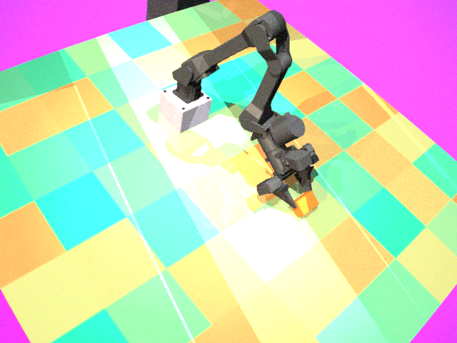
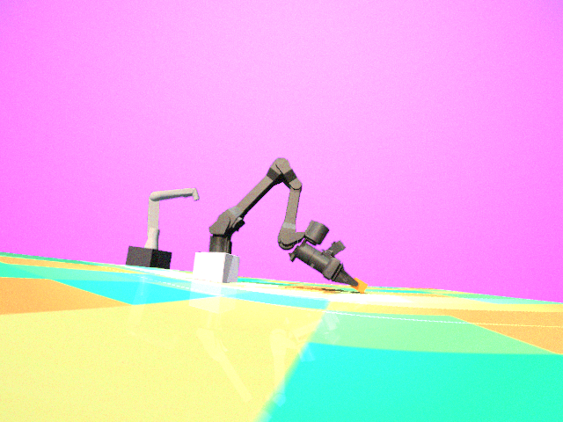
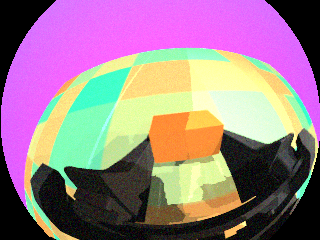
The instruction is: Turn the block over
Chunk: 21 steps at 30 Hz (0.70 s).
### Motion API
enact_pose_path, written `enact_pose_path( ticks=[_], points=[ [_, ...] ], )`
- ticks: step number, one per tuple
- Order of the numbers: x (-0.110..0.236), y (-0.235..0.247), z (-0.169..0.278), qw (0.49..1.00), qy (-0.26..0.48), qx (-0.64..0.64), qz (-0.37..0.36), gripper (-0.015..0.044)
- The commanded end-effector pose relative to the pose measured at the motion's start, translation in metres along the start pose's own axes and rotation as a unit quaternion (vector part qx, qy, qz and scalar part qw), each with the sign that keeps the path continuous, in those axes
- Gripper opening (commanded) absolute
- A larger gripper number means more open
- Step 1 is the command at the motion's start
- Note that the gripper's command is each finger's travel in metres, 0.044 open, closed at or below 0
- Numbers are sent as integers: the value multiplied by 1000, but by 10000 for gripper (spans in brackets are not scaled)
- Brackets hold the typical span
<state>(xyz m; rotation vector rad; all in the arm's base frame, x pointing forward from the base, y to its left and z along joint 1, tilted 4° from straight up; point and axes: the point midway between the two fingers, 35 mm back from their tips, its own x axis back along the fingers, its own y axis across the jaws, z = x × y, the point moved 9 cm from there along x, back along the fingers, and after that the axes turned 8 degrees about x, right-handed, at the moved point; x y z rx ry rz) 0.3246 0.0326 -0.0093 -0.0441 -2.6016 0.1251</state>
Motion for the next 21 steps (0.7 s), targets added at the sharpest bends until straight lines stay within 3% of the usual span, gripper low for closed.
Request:
enact_pose_path(
  ticks=[1,21],
  points=[
    [6,0,8,1000,-20,-2,5,0],
    [11,0,9,999,-42,-4,8,0]
  ],
)
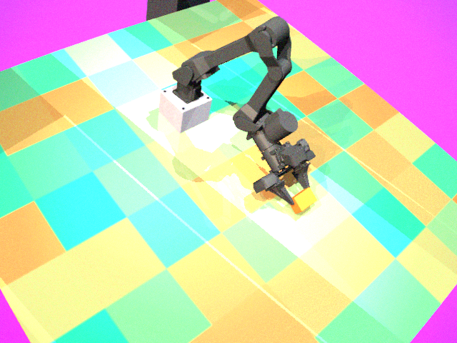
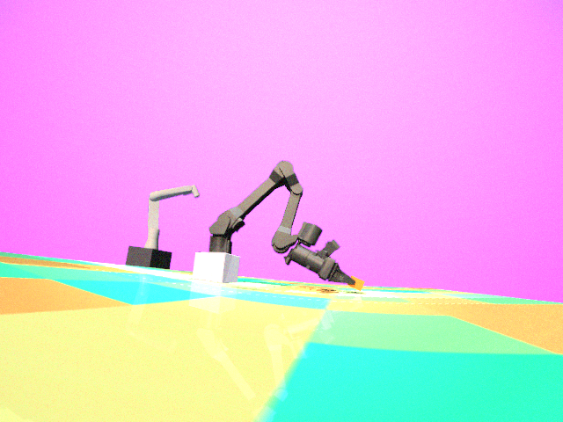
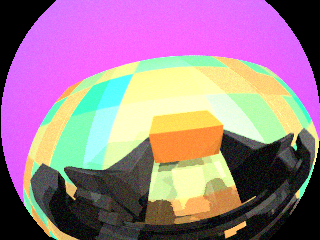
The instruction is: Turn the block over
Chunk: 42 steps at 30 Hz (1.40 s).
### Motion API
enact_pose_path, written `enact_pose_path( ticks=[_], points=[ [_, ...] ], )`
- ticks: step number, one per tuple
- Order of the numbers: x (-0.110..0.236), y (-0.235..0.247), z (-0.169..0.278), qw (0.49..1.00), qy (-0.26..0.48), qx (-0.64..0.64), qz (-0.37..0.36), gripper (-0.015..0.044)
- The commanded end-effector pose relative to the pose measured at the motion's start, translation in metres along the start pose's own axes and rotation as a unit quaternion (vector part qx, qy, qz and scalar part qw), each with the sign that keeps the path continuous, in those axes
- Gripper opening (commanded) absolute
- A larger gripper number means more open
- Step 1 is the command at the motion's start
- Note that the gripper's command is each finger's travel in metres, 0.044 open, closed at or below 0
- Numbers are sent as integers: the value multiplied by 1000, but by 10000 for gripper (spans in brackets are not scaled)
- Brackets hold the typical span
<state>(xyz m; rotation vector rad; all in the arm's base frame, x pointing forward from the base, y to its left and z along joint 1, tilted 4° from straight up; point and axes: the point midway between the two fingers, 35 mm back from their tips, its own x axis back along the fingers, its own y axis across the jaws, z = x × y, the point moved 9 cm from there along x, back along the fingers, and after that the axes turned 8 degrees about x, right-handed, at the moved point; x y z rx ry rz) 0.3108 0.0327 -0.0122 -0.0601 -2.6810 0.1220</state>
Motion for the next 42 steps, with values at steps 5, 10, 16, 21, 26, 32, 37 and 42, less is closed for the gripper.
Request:
enact_pose_path(
  ticks=[5,10,16,21,26,32,37,42],
  points=[
    [0,0,0,1000,-2,1,2,131],
    [0,0,0,1000,-2,1,2,263],
    [0,0,0,1000,-2,1,2,420],
    [0,0,0,1000,-2,1,2,440],
    [0,0,0,1000,-2,1,2,440],
    [0,0,0,1000,-2,1,2,440],
    [0,0,0,1000,-2,1,2,440],
    [0,0,0,1000,-2,1,2,440]
  ],
)
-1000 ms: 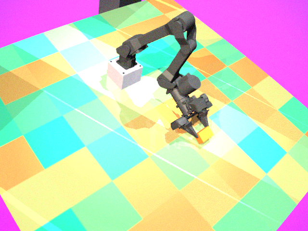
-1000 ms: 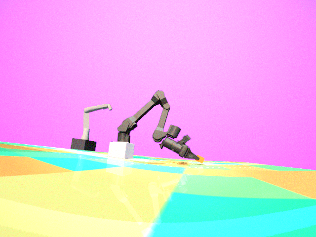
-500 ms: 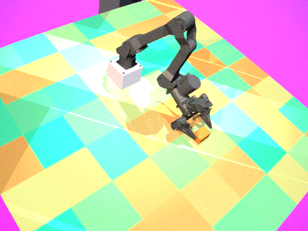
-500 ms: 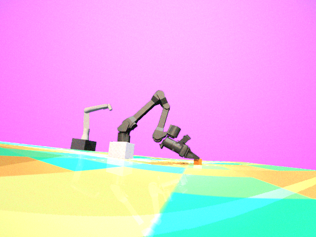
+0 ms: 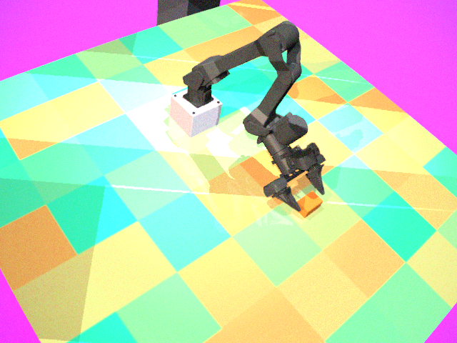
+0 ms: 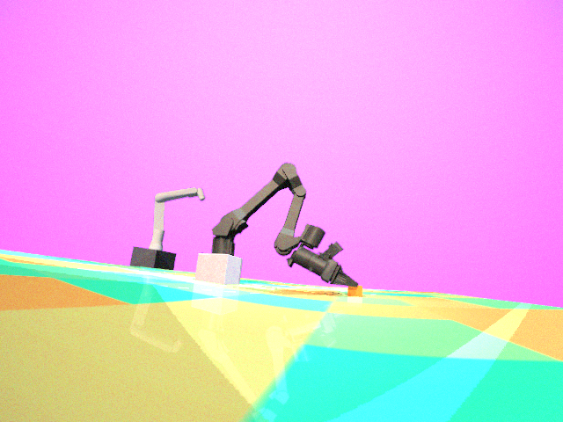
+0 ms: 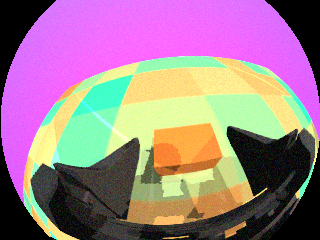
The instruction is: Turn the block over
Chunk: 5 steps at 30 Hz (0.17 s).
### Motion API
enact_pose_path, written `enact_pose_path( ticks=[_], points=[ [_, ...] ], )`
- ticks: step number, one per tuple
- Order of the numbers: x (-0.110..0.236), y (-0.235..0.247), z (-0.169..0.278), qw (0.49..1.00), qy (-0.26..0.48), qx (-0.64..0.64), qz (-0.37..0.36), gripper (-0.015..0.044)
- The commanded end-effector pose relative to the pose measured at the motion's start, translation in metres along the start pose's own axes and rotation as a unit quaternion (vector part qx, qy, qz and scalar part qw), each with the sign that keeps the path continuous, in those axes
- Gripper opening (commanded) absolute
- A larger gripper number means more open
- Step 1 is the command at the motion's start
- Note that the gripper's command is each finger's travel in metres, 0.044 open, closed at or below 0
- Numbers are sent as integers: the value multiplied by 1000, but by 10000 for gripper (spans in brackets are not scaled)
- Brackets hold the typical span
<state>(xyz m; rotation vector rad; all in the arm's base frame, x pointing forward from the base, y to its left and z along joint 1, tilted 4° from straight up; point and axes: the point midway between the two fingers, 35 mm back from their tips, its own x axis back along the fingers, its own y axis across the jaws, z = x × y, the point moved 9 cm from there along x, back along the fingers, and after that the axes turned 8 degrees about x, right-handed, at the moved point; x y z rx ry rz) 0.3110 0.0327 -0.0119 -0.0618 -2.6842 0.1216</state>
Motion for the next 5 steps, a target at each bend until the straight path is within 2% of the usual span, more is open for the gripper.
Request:
enact_pose_path(
  ticks=[1,5],
  points=[
    [0,0,0,1000,-1,1,1,440],
    [0,0,0,1000,-1,1,1,440]
  ],
)
